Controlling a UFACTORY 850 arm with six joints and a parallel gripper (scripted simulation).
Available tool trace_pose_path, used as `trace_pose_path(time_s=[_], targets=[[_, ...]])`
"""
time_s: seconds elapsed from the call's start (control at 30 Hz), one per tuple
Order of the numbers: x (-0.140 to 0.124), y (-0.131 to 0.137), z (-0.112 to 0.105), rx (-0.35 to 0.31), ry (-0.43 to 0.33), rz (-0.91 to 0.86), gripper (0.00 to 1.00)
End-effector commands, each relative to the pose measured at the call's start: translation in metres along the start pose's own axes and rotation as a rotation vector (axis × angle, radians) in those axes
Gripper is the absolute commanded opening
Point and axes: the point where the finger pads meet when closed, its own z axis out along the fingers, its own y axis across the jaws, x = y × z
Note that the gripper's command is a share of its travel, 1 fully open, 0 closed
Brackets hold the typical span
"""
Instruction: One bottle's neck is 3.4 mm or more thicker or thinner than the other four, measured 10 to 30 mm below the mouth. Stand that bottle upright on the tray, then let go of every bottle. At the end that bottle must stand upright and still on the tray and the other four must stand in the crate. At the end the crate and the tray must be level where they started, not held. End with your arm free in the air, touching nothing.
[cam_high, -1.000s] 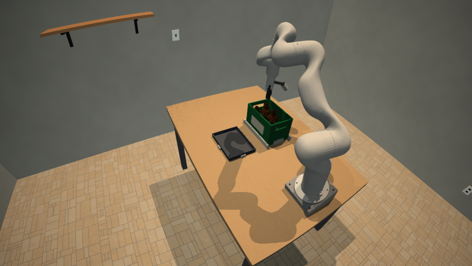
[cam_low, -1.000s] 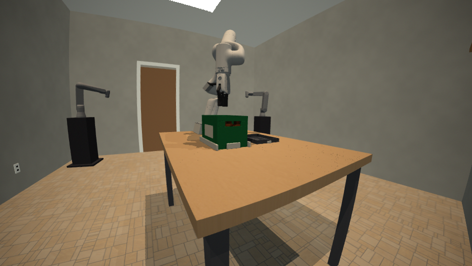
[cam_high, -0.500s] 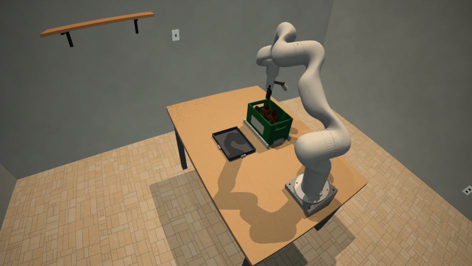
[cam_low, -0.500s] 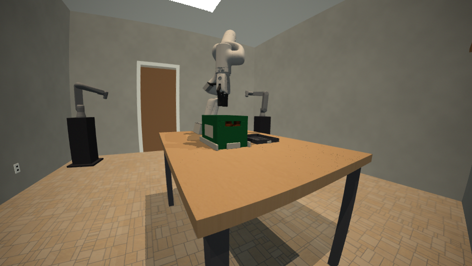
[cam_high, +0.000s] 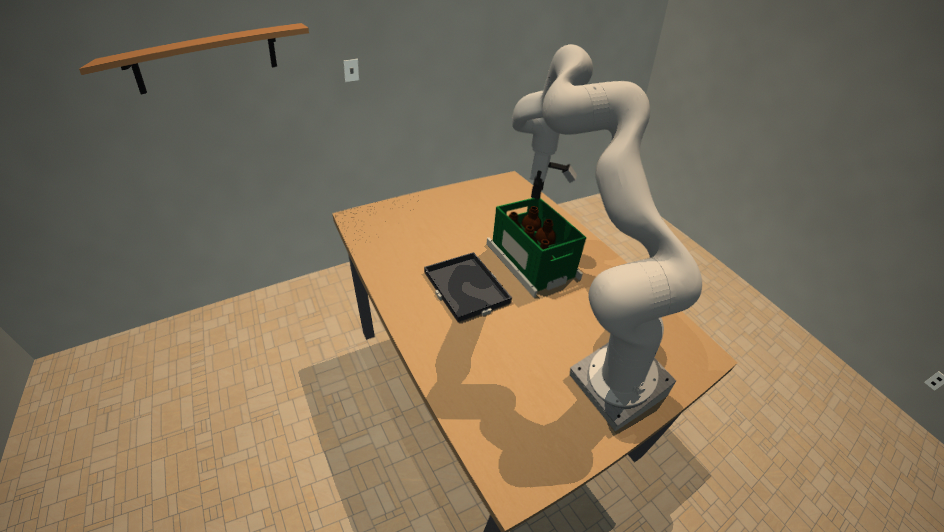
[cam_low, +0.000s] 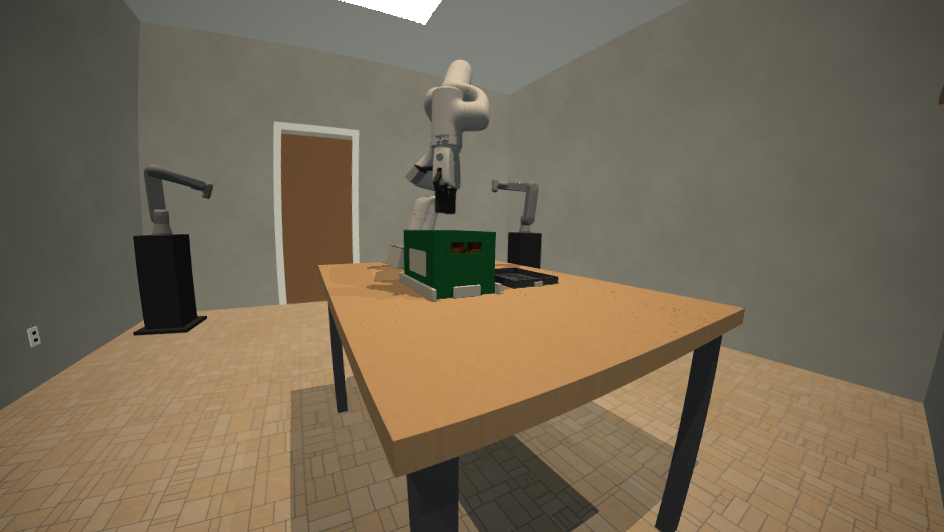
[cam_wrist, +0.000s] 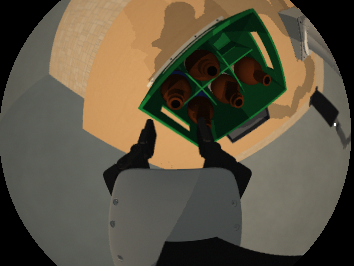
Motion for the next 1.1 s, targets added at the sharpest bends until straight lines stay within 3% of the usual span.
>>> trace_pose_path(time_s=[0.0, 1.07], targets=[[0.000, -0.001, 0.001, 0.002, -0.001, 0.000, 0.65], [-0.001, -0.001, 0.034, 0.002, -0.001, 0.000, 0.65]])
